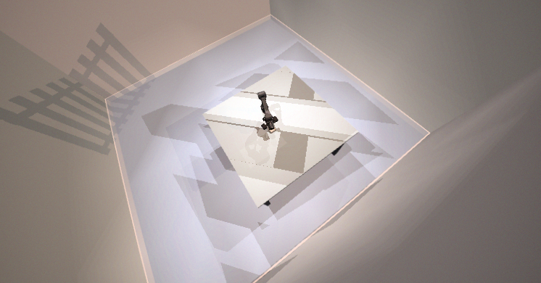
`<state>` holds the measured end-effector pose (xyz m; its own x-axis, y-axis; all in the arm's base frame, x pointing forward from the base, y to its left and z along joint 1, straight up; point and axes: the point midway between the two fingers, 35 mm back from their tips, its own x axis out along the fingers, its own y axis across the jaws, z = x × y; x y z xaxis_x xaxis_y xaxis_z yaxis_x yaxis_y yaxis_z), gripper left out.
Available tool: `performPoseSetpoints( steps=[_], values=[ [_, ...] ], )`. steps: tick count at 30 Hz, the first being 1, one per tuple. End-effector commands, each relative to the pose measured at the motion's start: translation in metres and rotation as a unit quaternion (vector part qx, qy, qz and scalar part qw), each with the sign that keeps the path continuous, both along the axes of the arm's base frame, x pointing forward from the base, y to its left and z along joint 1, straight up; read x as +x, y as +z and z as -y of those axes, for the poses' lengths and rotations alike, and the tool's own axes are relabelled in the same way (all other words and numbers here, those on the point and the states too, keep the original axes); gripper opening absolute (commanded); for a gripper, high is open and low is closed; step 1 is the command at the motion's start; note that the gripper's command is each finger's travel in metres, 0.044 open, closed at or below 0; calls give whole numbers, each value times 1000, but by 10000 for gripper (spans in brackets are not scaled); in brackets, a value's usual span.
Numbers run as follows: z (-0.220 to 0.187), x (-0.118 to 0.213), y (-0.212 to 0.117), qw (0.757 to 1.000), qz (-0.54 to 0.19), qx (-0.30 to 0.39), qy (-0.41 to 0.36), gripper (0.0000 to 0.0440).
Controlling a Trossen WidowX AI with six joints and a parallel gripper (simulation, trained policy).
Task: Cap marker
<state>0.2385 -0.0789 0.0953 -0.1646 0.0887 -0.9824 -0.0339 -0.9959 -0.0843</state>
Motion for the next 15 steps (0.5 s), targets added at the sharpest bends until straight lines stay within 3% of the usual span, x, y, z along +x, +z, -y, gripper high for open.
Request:
performPoseSetpoints(
  steps=[1,15],
  values=[
    [1,2,4,1000,14,-2,-2,440],
    [9,9,41,998,63,-21,-10,440]
  ],
)
